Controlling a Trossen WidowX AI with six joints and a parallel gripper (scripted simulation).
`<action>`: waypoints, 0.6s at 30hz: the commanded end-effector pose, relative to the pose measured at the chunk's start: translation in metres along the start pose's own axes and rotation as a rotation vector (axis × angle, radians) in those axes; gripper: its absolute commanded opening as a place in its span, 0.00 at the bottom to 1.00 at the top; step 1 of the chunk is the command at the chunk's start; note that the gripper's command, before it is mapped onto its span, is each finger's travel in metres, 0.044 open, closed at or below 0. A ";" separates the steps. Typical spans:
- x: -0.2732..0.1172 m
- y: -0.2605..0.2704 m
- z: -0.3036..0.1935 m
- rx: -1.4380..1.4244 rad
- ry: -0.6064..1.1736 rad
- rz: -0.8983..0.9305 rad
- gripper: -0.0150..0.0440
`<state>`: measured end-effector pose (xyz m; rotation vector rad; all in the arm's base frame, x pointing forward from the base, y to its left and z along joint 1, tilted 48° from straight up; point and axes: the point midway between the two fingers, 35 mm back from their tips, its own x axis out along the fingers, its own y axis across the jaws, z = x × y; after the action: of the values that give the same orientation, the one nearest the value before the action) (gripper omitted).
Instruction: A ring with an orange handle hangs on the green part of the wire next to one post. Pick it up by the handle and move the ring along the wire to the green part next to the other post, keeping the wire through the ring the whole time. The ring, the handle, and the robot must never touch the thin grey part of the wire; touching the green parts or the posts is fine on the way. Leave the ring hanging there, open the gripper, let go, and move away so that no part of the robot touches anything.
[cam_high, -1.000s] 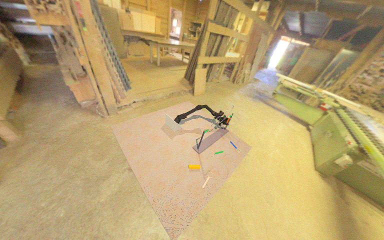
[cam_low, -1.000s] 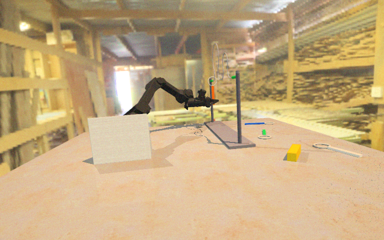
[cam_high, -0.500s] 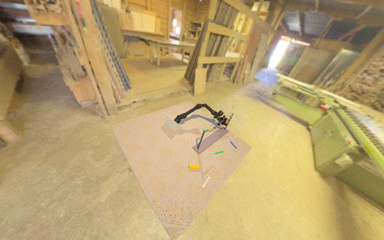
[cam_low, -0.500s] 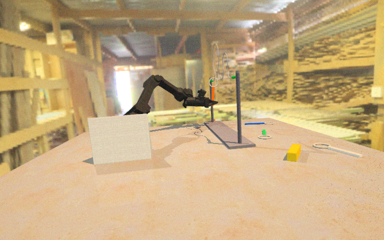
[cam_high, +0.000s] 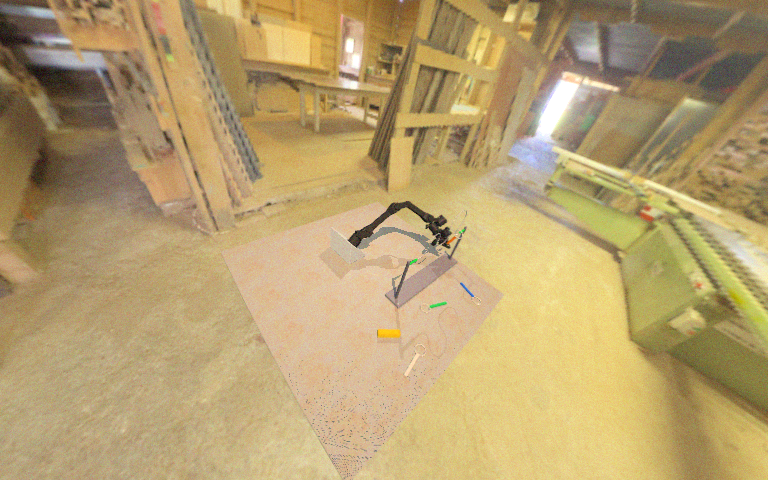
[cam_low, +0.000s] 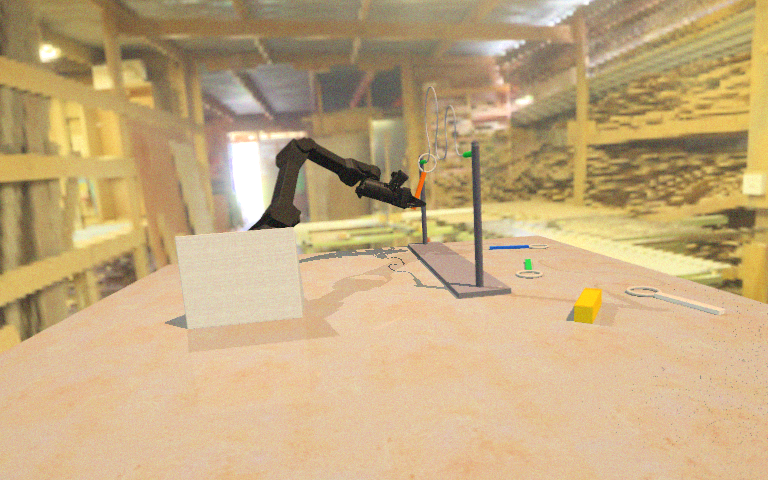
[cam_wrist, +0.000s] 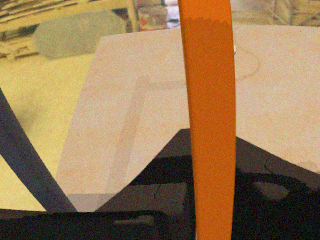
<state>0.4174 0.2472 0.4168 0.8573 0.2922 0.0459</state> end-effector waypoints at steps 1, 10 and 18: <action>-0.012 -0.004 0.004 0.002 0.061 0.003 0.00; -0.025 -0.019 0.005 -0.049 0.166 -0.022 0.00; -0.025 -0.038 0.005 -0.137 0.166 -0.064 0.00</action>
<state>0.3948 0.2217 0.4000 0.7430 0.4648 0.0840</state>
